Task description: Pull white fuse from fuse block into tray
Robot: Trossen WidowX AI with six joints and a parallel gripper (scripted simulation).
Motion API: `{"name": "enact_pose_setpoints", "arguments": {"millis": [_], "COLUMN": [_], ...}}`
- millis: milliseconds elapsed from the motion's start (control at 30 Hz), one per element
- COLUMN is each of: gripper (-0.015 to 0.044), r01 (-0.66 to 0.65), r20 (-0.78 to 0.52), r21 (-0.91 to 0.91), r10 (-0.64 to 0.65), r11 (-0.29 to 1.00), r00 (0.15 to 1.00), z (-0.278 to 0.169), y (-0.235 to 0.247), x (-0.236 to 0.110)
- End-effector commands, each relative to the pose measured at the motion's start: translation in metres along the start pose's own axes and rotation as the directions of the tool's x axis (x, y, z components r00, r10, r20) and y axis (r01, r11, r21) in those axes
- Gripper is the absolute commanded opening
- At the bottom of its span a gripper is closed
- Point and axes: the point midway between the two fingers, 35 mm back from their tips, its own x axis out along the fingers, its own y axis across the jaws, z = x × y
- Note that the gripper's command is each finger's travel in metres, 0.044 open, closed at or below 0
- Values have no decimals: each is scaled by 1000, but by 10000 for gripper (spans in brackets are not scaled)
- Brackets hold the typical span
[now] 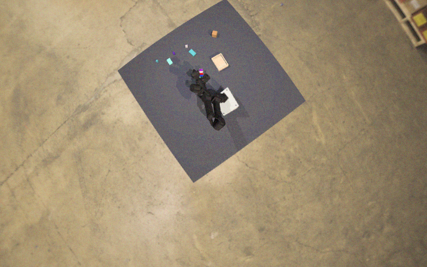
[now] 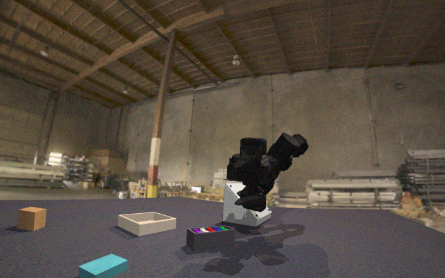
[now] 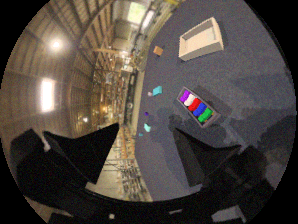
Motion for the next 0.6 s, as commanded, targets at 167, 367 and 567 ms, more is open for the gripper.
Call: {"name": "enact_pose_setpoints", "arguments": {"millis": [167, 367, 567], "gripper": [242, 85, 61], "r01": [179, 340, 297], "r20": [72, 149, 181], "r21": [-401, -785, -947], "r10": [-164, -375, -561], "r11": [898, 518, 123], "r00": [984, 915, 808], "z": [4, 13, 21], "y": [-5, -13, -20], "x": [14, 30, 42]}}
